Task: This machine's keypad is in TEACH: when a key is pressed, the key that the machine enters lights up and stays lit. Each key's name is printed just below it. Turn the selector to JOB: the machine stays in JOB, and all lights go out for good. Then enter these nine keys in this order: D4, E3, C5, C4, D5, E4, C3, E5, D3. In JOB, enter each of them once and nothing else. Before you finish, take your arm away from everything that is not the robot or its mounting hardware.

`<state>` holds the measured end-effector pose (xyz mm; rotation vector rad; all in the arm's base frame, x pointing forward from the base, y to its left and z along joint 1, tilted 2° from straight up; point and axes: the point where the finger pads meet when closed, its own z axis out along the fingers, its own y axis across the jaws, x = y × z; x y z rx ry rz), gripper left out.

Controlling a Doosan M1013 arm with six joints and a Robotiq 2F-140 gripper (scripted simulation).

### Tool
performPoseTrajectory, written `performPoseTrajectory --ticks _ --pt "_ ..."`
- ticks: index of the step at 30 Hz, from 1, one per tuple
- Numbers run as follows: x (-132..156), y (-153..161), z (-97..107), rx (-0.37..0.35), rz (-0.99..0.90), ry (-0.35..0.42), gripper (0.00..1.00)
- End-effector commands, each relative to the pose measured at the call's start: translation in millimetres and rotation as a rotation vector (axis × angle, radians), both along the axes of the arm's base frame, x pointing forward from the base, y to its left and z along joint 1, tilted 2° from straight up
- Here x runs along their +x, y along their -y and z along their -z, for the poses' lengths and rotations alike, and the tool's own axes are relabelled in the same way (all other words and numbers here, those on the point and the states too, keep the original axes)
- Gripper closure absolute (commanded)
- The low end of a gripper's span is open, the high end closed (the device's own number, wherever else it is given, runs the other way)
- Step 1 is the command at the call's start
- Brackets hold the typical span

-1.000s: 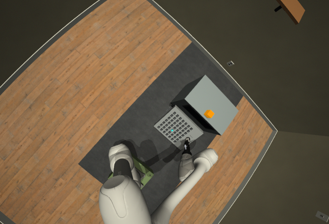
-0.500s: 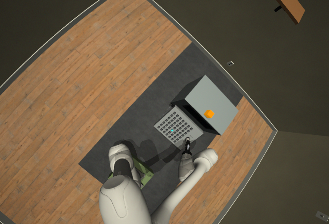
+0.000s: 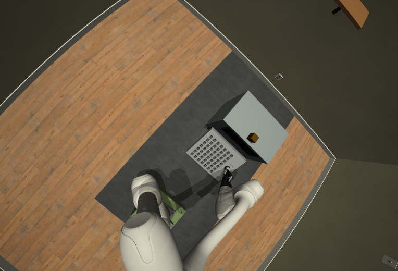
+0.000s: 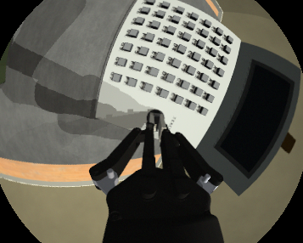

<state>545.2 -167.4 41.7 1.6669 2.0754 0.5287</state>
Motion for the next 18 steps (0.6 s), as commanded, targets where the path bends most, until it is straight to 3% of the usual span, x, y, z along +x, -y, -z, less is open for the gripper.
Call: performPoseTrajectory --ticks 1,18 --pt "0.0 0.1 0.0 0.062 0.095 -0.003 1.0" --pt "0.0 0.1 0.0 0.154 0.236 -0.008 1.0"
